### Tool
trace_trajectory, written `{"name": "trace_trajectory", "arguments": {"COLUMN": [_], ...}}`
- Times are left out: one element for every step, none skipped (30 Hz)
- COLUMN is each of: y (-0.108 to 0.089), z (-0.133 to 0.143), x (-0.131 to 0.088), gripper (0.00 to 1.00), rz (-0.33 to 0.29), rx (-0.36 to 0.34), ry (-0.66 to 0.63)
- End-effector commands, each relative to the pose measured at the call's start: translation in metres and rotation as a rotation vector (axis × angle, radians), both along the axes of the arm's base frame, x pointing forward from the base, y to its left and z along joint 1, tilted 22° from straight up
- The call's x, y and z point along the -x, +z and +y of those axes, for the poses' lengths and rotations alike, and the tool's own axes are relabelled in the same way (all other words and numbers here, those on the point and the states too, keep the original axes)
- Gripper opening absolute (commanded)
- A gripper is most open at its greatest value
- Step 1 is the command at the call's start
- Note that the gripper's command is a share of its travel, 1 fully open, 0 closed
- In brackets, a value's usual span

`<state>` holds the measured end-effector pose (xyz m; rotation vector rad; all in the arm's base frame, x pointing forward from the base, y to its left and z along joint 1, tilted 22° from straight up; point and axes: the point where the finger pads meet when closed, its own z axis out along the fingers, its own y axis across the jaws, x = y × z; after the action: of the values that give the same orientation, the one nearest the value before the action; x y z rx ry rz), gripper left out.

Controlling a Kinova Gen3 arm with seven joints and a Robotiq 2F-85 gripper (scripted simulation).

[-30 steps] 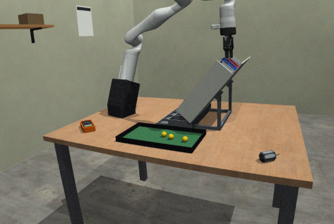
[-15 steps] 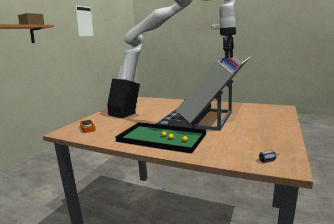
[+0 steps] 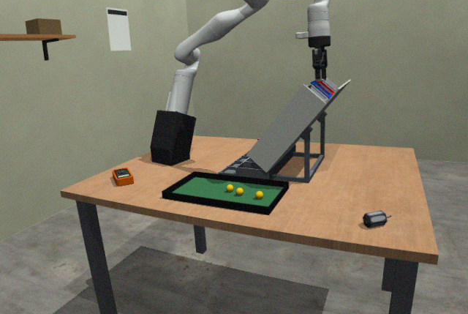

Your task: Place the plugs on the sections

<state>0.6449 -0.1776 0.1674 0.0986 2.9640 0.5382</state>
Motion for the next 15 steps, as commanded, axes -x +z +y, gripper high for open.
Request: {"name": "trace_trajectory", "arguments": {"y": [0.022, 0.022, 0.022, 0.022, 0.022, 0.022, 0.022, 0.022, 0.022, 0.022, 0.022, 0.022, 0.022, 0.022, 0.017], "z": [-0.008, -0.008, -0.008, -0.008, -0.008, -0.008, -0.008, -0.008, -0.008, -0.008, -0.008, -0.008, -0.008, -0.008, -0.003], "x": [0.002, 0.002, 0.002, 0.002, 0.002, 0.002, 0.002, 0.002, 0.002, 0.002, 0.002, 0.002, 0.002, 0.002, 0.071], "gripper": [1.0, 1.0, 1.0, 1.0, 1.0, 1.0, 1.0, 1.0, 1.0, 1.0, 1.0, 1.0, 1.0, 1.0, 1.0], "rz": [-0.003, -0.003, -0.003, -0.003, -0.003, -0.003, -0.003, -0.003, -0.003, -0.003, -0.003, -0.003, -0.003, -0.003, -0.003], "rx": [0.002, 0.002, 0.002, 0.002, 0.002, 0.002, 0.002, 0.002, 0.002, 0.002, 0.002, 0.002, 0.002, 0.002, 0.002], "ry": [0.0, 0.0, 0.0, 0.0, 0.0, 0.0, 0.0, 0.0, 0.0, 0.0, 0.0, 0.0, 0.0, 0.0, 0.0]}}
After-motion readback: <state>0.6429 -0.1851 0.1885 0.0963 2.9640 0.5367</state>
